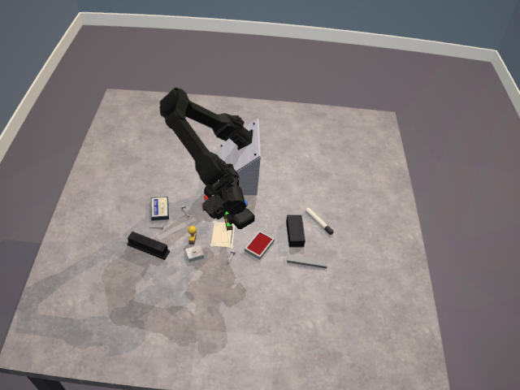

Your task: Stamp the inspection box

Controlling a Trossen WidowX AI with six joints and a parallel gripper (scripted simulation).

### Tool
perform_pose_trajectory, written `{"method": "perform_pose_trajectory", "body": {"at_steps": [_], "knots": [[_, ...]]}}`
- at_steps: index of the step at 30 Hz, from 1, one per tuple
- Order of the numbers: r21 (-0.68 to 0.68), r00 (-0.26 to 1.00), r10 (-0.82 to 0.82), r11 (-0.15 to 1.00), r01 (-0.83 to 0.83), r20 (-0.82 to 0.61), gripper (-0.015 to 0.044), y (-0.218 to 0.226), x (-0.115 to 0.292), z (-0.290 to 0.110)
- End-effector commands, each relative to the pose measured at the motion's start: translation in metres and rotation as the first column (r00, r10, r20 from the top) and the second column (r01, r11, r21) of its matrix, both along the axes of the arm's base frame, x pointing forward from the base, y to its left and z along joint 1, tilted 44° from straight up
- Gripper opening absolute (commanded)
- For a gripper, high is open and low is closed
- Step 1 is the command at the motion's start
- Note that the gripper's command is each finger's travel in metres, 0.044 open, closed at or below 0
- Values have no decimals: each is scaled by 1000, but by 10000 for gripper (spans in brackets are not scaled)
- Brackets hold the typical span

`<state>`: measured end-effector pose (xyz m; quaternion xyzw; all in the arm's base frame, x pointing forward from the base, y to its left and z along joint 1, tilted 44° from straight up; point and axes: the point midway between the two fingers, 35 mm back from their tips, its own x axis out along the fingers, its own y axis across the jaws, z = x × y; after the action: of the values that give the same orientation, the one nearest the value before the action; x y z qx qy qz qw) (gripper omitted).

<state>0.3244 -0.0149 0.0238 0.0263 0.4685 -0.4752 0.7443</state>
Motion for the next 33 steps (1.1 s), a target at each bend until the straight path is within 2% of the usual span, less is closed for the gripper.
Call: {"method": "perform_pose_trajectory", "body": {"at_steps": [1, 33], "knots": [[9, 994, -76, 997, 75, 74, 0, -10, -5, 8], [10, 994, -77, 997, 77, 75, 0, -22, -2, -6]]}}
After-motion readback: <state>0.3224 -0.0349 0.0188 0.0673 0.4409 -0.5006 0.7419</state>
